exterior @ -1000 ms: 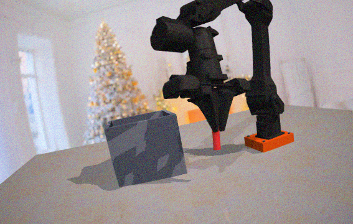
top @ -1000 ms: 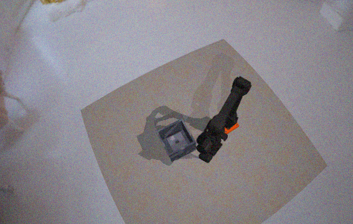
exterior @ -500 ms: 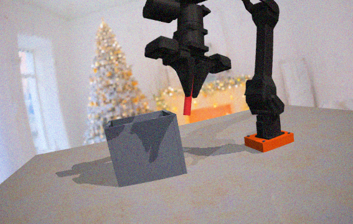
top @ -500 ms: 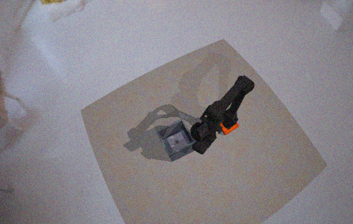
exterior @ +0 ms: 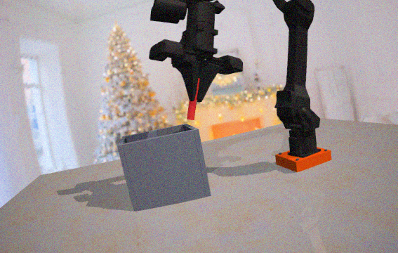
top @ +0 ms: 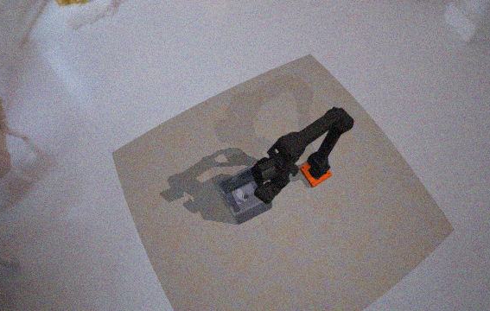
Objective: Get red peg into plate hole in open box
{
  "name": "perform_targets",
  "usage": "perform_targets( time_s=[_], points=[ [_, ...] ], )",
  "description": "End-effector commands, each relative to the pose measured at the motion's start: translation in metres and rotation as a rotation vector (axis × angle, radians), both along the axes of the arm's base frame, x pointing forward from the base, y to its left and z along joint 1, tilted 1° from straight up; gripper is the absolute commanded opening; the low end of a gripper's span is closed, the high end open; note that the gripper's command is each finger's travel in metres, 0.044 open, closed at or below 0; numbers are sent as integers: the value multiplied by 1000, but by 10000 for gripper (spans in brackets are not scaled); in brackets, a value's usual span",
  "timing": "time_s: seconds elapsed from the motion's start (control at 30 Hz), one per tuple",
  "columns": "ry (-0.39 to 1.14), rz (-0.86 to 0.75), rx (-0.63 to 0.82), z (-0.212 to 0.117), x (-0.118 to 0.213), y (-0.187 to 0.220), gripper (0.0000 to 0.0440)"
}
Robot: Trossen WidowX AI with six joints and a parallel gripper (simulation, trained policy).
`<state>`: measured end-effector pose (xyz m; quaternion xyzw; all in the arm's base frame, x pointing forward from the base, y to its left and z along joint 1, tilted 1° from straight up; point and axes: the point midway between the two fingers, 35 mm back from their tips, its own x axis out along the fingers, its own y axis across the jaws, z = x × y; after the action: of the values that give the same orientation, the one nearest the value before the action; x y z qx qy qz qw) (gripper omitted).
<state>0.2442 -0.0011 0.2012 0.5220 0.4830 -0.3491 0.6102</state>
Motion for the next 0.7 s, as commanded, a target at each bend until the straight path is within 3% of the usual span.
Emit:
perform_targets(
  time_s=[0.0,0.67],
  points=[
    [13,-13,-15,0,4,-12,0],
    [78,-53,-24,-18,26,-64,0]
  ],
)
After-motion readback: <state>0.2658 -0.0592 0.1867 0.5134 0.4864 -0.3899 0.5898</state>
